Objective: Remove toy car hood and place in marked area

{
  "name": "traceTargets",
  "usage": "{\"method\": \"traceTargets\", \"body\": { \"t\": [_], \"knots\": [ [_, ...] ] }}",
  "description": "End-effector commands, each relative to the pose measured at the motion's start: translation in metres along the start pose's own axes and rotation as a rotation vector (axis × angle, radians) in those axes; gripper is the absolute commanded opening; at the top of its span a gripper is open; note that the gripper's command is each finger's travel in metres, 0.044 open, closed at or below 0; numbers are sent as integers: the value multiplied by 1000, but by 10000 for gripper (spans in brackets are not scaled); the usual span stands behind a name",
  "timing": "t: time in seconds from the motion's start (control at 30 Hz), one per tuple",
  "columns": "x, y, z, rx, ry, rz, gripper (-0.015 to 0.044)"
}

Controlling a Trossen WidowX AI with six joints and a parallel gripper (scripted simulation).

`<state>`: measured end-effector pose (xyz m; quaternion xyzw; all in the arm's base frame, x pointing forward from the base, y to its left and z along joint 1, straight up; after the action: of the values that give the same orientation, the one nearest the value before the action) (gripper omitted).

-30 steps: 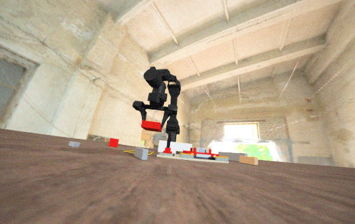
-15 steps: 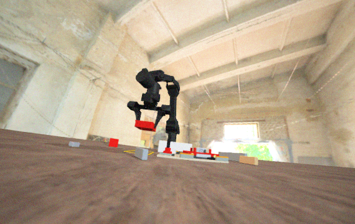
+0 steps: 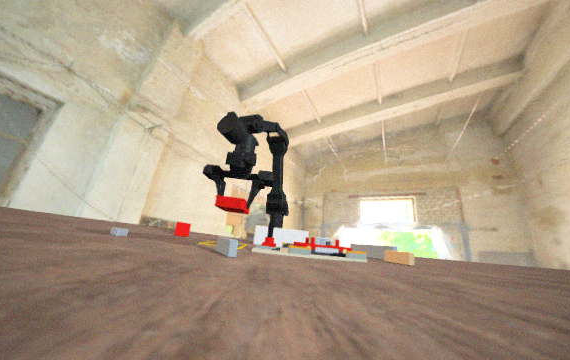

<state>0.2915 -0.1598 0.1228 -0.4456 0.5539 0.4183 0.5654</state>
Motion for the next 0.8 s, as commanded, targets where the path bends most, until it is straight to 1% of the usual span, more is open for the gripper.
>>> {"method": "traceTargets", "body": {
  "t": [0.0, 0.77],
  "knots": [
    [5, 1, 0, -6, -3, 6, 0],
    [23, 0, 0, -6, -3, 6, 0]
  ]
}}
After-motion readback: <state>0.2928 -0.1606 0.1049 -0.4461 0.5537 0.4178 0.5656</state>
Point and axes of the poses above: the point midway between the two fingers, 35 mm back from their tips, its own x axis out along the fingers, its own z axis across the jaws, y = z × x, the point moved 5 cm from there along -x, back along the fingers, and after that the axes turned 5 degrees about x, right-handed, at the moved point
